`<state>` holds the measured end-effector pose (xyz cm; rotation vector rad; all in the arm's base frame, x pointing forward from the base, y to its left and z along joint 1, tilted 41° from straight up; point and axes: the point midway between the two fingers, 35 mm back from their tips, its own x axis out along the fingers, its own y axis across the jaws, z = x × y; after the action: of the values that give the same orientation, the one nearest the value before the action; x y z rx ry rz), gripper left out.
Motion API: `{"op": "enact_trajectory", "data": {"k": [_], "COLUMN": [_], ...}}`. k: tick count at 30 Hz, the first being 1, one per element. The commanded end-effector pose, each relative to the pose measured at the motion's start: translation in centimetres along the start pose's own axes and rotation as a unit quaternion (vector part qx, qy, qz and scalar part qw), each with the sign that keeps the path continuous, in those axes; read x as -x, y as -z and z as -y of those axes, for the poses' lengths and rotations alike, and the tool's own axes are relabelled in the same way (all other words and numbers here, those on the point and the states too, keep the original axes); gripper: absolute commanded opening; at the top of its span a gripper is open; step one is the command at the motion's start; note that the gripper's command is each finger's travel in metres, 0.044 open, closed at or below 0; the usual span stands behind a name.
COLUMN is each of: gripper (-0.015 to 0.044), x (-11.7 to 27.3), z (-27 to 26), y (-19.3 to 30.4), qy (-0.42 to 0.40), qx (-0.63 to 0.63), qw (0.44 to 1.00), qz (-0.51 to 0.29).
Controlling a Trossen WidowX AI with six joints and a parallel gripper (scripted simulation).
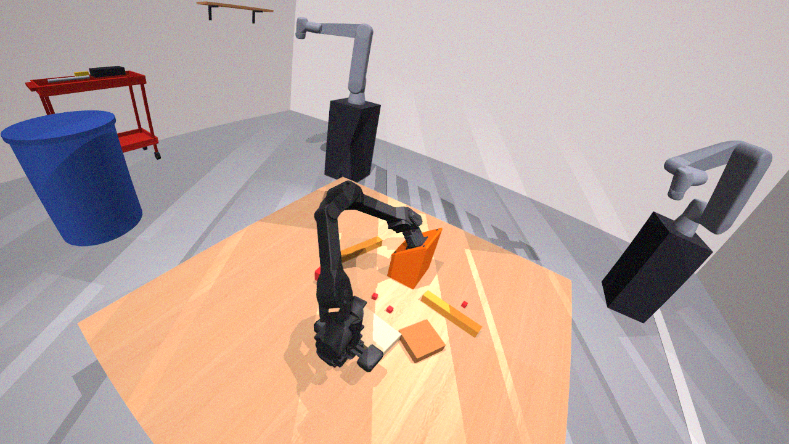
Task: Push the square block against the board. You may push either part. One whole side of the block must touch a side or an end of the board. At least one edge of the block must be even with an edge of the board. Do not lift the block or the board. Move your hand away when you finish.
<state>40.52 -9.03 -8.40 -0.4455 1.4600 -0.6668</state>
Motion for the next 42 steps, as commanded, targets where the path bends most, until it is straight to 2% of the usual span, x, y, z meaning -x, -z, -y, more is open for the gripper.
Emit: {"op": "enact_trajectory", "data": {"k": [1, 3, 10, 21, 35, 42], "gripper": [0.0000, 0.0000, 0.0000, 0.0000, 0.0000, 0.0000], "x": [2.6, 5.0, 5.3, 5.6, 5.8, 5.8], "z": [-0.1, 0.0, 0.1, 3.0, 5.9, 7.1], "y": [0.0, 0.1, 0.2, 2.9, 6.8, 8.9], "qy": [-0.001, -0.001, -0.001, -0.001, 0.000, 0.001], "qx": [0.001, 0.003, -0.008, -0.193, -0.396, -0.494], "qw": [1.000, 1.000, 1.000, 0.981, 0.918, 0.869], "qz": [-0.001, -0.002, -0.002, -0.003, -0.004, -0.004]}}
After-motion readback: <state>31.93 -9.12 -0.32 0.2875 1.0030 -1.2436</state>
